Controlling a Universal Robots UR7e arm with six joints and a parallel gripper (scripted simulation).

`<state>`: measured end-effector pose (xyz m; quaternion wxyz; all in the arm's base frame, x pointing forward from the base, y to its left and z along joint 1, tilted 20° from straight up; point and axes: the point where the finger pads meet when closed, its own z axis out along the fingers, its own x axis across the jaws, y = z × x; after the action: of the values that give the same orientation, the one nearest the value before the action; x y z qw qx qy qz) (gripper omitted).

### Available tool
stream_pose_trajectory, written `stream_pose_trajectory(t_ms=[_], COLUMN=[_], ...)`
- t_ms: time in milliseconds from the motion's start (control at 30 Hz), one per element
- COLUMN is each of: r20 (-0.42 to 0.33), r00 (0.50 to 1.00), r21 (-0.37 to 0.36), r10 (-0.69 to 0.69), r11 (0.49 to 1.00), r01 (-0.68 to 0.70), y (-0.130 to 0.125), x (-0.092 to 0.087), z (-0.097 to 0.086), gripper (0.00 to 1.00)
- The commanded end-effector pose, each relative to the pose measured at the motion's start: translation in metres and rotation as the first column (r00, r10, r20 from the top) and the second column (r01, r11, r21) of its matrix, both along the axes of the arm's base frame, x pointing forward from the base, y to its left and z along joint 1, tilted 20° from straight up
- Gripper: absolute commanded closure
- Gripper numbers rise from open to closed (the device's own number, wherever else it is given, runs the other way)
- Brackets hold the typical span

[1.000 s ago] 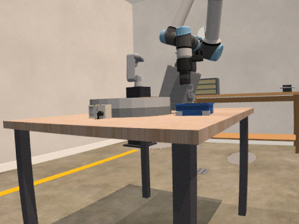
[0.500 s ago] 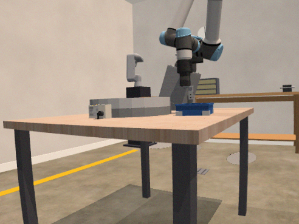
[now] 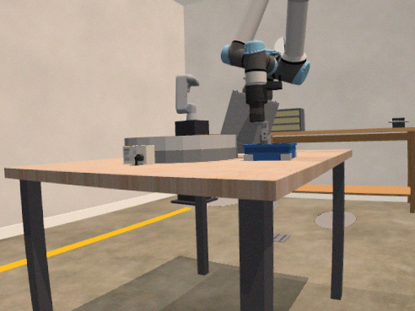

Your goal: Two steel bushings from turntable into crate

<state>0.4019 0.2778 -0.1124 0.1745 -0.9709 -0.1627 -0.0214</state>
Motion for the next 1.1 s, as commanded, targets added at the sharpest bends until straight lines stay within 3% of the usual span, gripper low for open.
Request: stream_pose_trajectory(t_ms=[0, 1067], r20=[0.001, 0.001], r00=[1.0, 1.0], r21=[0.0, 0.0], r10=[0.0, 0.0], r11=[1.0, 1.0], r01=[0.0, 0.0], y=[0.0, 0.006], x=[0.001, 0.0], z=[0.0, -0.016], gripper=[1.0, 1.0])
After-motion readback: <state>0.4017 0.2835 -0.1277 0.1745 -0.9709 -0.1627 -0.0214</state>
